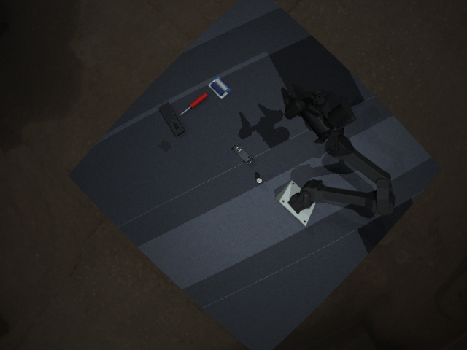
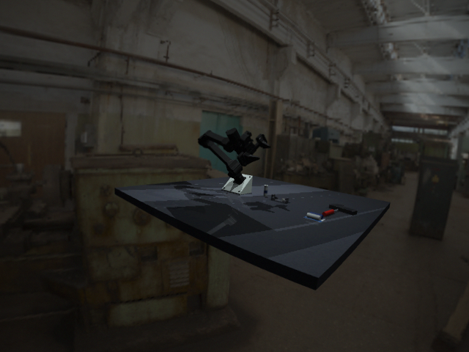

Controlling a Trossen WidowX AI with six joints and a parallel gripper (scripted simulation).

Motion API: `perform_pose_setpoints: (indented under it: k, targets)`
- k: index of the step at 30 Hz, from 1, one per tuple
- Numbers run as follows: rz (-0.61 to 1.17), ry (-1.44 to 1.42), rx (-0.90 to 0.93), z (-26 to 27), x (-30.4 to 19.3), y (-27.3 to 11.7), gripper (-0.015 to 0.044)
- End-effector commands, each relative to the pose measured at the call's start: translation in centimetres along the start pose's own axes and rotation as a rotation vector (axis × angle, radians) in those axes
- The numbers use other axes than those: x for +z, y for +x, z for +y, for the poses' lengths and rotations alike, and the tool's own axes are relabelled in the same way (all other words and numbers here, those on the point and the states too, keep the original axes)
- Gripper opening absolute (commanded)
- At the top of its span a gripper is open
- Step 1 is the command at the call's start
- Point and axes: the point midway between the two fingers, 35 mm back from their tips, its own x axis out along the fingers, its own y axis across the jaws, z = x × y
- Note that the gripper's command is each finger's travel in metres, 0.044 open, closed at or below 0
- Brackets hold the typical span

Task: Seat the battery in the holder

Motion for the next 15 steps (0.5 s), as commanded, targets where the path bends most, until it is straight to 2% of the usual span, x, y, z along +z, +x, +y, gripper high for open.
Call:
perform_pose_setpoints:
  k: [1, 4, 7, 11, 15]
  targets:
    - [0.021, 0.008, 0.003, 0.2, -0.5, 0.2, 0.0374]
    - [0.311, 0.092, 0.024, 2.9, -6.9, 1.2, 0.0295]
    - [0.565, 0.118, 0.016, 5.2, -12.4, 0.5, 0.0216]
    - [0.922, 0.066, -0.042, 7.9, -19.3, -2.9, 0.0111]
    - [1.211, -0.093, -0.147, 8.9, -23.8, -7.8, 0.0006]
